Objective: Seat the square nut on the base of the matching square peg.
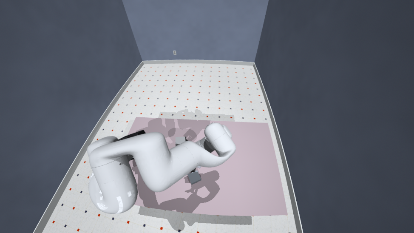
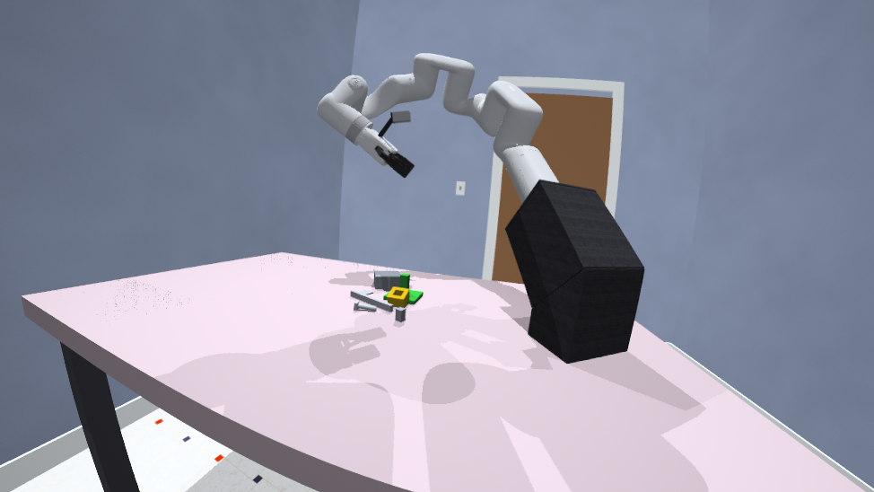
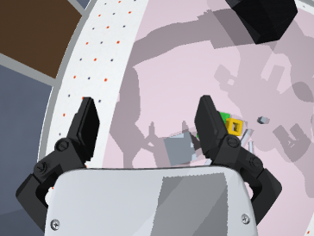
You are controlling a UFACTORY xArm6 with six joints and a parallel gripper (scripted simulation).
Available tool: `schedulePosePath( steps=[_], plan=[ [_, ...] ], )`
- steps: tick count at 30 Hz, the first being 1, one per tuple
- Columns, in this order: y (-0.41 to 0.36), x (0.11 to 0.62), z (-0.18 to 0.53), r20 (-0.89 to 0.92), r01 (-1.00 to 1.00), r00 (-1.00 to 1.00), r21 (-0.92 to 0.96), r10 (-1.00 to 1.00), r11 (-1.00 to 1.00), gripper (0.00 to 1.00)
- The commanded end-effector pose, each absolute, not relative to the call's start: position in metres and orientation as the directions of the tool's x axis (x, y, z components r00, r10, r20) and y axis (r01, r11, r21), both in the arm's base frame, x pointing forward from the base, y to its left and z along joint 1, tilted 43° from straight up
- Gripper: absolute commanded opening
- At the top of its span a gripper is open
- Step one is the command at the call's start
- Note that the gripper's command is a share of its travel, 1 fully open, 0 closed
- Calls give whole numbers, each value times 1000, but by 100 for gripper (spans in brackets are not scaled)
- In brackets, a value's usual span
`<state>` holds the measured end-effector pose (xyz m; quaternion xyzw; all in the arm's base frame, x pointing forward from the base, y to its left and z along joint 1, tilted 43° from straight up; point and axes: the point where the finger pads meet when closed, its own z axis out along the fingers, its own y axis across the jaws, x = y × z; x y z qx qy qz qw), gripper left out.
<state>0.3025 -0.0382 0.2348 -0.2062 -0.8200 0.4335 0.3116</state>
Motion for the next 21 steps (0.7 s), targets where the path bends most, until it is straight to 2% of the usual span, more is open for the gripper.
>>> schedulePosePath(
  steps=[1, 17, 18, 21],
  plan=[
    [-38, 303, 235, 331, 70, -722, -839, 607, 540, 100],
    [-38, 303, 235, 331, 70, -722, -839, 607, 540, 100],
    [-38, 303, 235, 331, 70, -722, -839, 607, 540, 60],
    [-38, 303, 235, 329, 71, -723, -839, 608, 539, 60]
  ],
)
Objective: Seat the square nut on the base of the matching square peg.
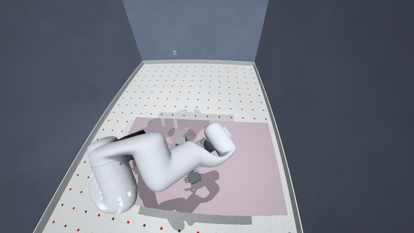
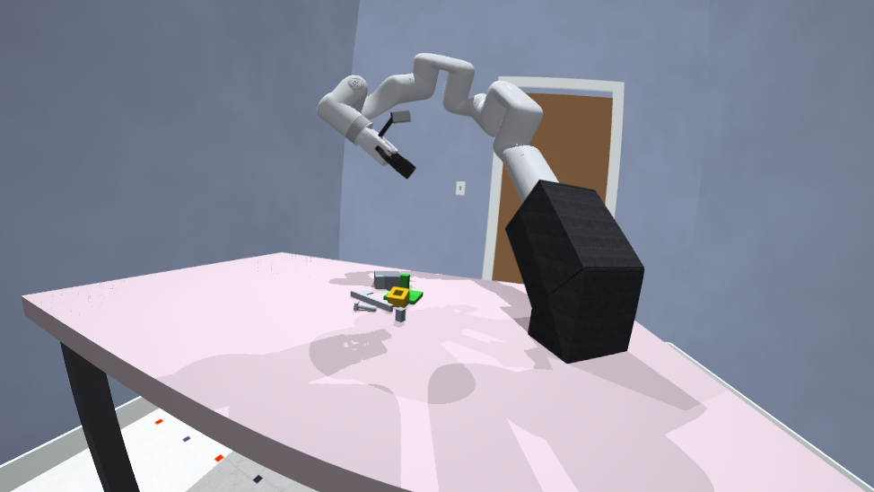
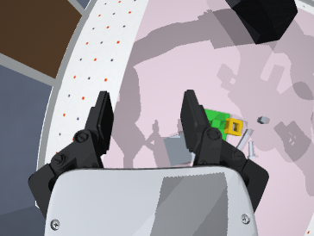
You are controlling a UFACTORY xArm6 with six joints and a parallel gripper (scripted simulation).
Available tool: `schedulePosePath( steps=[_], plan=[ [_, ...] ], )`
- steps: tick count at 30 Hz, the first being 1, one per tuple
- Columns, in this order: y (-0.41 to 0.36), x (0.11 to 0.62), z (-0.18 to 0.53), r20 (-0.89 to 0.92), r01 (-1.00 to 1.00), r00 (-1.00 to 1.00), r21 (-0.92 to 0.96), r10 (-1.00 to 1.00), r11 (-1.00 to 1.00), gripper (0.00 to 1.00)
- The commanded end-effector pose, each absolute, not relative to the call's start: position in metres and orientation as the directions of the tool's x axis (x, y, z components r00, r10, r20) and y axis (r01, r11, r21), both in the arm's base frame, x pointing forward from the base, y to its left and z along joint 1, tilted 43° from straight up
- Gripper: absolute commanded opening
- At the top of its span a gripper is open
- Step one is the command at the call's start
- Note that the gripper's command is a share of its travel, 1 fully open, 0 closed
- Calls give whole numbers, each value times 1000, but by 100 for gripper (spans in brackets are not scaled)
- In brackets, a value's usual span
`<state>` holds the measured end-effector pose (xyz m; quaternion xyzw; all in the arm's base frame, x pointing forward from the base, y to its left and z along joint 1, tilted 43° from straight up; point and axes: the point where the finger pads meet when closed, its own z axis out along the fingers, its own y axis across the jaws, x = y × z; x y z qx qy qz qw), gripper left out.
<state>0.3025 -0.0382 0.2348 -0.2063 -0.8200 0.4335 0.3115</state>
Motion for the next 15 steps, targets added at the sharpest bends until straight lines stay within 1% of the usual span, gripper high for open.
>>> schedulePosePath(
  steps=[1, 15],
  plan=[
    [-38, 303, 235, 328, 72, -723, -840, 608, 538, 60],
    [-47, 309, 227, 232, 134, -739, -870, 633, 474, 60]
  ],
)
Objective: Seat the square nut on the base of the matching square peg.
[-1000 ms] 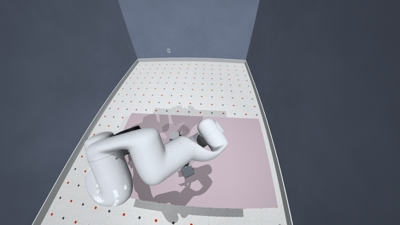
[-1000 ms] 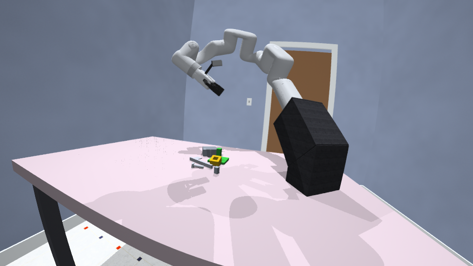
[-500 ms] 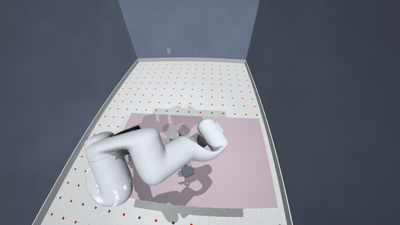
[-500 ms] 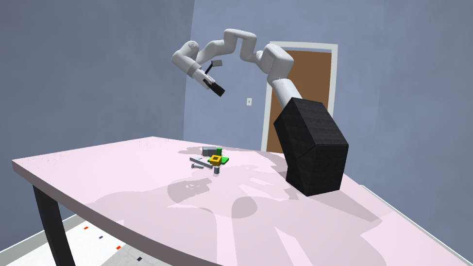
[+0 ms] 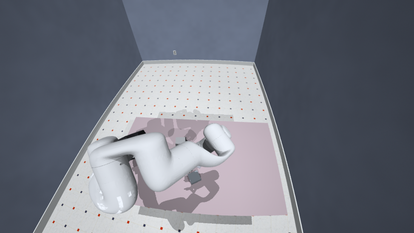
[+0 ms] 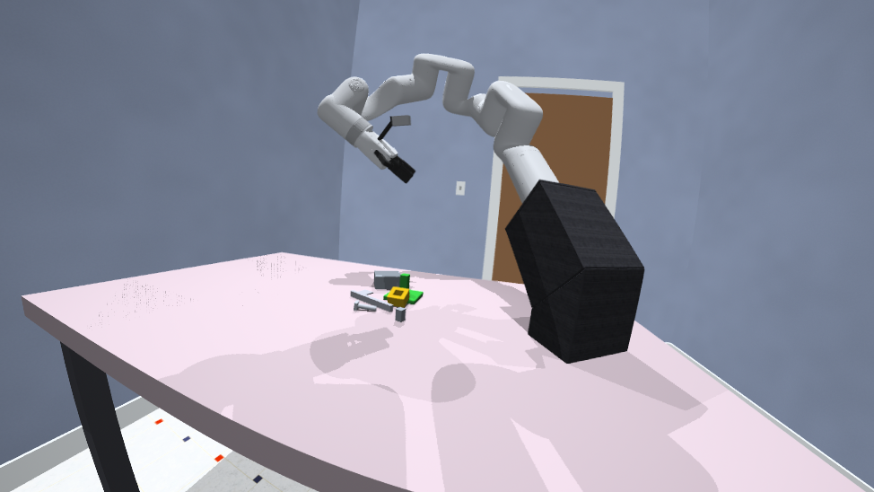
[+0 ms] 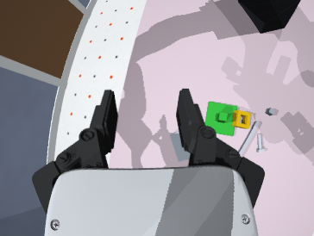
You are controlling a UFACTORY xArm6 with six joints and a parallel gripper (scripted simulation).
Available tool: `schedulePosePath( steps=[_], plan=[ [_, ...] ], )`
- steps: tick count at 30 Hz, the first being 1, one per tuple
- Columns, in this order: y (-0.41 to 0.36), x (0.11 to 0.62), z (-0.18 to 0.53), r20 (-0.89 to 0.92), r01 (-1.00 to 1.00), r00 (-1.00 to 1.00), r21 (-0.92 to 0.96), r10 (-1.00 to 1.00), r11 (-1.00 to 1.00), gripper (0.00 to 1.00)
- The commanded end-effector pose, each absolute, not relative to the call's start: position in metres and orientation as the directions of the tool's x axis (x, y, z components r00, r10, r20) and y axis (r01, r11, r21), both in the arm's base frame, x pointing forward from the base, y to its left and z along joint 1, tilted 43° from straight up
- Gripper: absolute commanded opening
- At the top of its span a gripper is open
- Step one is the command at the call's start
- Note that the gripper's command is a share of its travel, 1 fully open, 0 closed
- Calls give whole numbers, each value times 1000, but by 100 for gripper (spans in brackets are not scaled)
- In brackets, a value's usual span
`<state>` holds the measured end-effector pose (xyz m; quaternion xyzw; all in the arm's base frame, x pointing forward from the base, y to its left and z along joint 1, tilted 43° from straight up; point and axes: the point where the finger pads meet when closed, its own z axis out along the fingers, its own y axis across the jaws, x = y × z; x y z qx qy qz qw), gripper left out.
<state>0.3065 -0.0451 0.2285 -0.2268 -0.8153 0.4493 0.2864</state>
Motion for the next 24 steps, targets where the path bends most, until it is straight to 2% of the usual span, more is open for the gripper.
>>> schedulePosePath(
  steps=[1, 13, 15, 24],
  plan=[
    [-49, 310, 225, 215, 145, -741, -874, 636, 464, 60],
    [-78, 328, 198, -102, 360, -749, -892, 654, 273, 60],
    [-78, 328, 198, -102, 360, -749, -892, 654, 273, 60],
    [-105, 349, 168, -425, 602, -678, -790, 600, 121, 60]
  ],
)
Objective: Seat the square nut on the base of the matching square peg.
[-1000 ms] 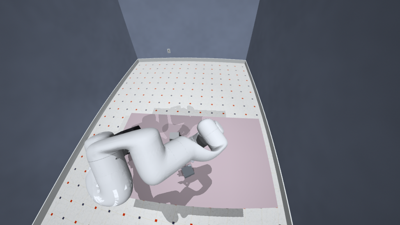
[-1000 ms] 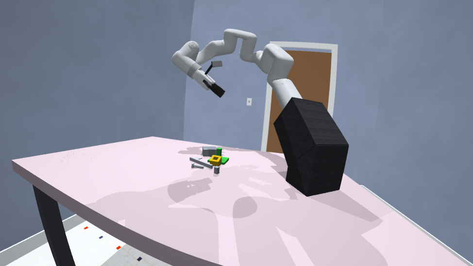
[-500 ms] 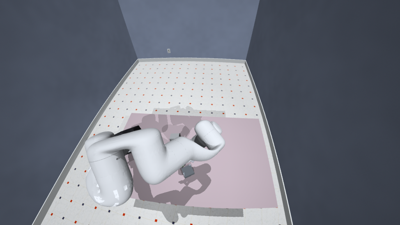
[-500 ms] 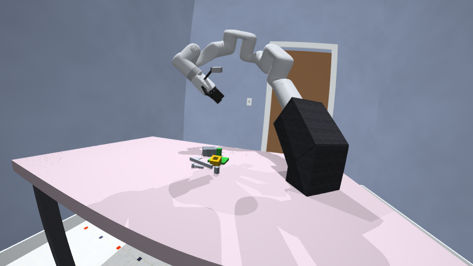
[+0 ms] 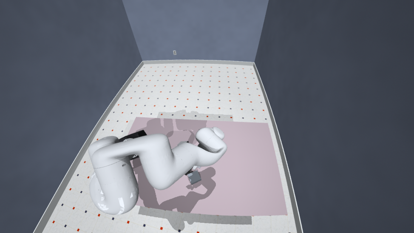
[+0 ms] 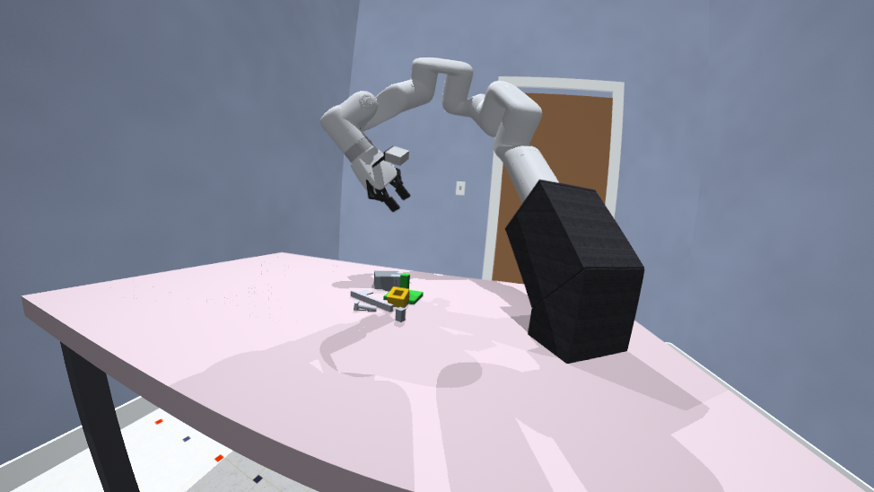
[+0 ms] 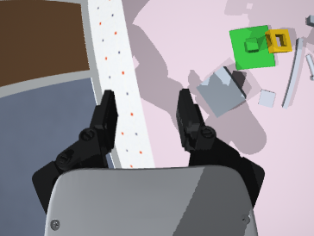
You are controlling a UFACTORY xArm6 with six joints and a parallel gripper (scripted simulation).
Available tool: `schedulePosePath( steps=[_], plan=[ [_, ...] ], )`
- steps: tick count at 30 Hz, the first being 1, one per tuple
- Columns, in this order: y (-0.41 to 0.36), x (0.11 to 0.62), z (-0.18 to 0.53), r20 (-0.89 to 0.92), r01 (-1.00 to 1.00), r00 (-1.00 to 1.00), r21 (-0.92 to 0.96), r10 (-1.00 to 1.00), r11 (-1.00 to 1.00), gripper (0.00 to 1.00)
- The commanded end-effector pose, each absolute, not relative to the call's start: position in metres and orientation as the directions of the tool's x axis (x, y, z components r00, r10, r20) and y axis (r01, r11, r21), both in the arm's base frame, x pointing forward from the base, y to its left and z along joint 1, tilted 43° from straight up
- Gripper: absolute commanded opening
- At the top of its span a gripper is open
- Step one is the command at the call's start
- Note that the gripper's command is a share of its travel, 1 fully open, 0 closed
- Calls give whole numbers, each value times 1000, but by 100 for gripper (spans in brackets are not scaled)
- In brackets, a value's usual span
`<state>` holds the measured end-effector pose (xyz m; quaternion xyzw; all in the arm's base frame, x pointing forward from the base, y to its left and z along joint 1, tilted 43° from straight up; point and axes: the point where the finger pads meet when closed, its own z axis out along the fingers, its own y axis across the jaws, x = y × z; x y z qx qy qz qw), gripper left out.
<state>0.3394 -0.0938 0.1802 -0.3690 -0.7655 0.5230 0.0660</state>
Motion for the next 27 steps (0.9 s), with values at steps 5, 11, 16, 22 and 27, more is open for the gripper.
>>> schedulePosePath(
  steps=[5, 11, 16, 22, 27],
  plan=[
    [-117, 361, 148, -590, 737, -590, -672, 552, 70, 60],
    [-124, 370, 130, -698, 832, -496, -553, 517, 52, 60],
    [-128, 378, 107, -791, 921, -360, -385, 494, 55, 60],
    [-126, 383, 78, -840, 981, -193, -182, 507, 71, 60],
    [-123, 383, 63, -841, 993, -115, -89, 528, 76, 60]
  ],
)
